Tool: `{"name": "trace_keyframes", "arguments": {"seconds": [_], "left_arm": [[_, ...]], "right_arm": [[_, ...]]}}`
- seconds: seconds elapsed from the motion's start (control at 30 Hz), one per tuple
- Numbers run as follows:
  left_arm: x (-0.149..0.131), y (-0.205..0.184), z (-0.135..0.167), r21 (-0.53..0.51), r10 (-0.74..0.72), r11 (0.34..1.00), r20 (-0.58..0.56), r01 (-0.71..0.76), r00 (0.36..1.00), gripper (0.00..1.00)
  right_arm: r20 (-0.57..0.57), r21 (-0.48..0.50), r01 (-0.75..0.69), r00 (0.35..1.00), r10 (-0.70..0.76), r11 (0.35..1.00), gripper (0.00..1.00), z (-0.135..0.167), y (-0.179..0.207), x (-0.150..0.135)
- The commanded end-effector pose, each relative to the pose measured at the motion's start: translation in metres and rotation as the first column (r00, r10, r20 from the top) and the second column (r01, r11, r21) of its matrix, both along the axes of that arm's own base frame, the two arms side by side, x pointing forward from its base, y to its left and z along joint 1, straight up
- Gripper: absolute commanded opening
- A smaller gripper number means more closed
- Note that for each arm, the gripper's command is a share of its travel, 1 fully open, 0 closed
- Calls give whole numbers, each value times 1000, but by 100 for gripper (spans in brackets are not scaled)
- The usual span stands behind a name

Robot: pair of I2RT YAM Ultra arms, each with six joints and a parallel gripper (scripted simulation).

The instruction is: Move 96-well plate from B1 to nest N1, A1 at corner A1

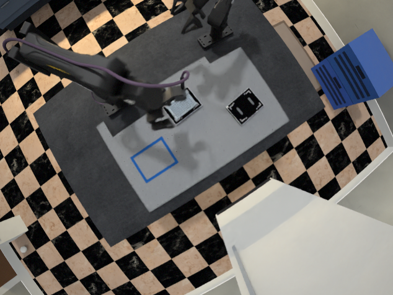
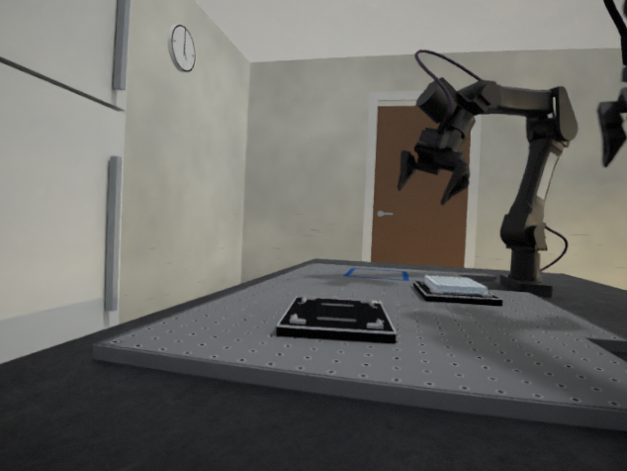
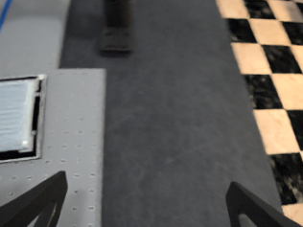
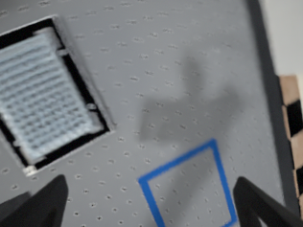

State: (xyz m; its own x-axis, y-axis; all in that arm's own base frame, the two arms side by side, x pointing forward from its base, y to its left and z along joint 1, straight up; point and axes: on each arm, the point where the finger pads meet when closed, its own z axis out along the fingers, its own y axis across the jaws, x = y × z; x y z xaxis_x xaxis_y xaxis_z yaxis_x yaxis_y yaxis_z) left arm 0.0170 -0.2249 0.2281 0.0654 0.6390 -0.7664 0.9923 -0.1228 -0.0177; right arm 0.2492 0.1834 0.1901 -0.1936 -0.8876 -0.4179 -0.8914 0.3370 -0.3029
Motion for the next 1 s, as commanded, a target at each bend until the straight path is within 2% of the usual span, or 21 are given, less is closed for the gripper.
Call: {"name": "trace_keyframes", "arguments": {"seconds": [0.0,0.13,0.3,0.37,0.4,0.6,0.87,0.97], "left_arm": [[31,-28,7,34,110,993,11,-111,994,100],[59,-47,-2,94,204,974,16,-205,979,100],[96,-69,-17,164,317,934,32,-317,948,100],[96,-69,-17,164,317,934,32,-317,948,100],[102,-72,-19,172,337,925,37,-338,941,100],[145,-92,-47,256,447,857,65,-448,892,100],[189,-106,-82,327,549,768,107,-551,829,100],[193,-107,-86,335,556,760,110,-558,824,100]], "right_arm": [[118,174,97,986,-118,980,100,37,-16,20],[202,324,186,944,-260,928,100,71,-41,39],[270,506,268,853,-446,820,100,115,-74,62],[270,506,268,853,-446,820,100,115,-74,62],[277,540,274,835,-476,796,100,123,-78,66],[292,704,334,668,-685,626,100,165,-125,90],[237,852,316,479,-845,418,100,208,-167,118],[230,862,310,467,-854,401,100,211,-168,120]]}}
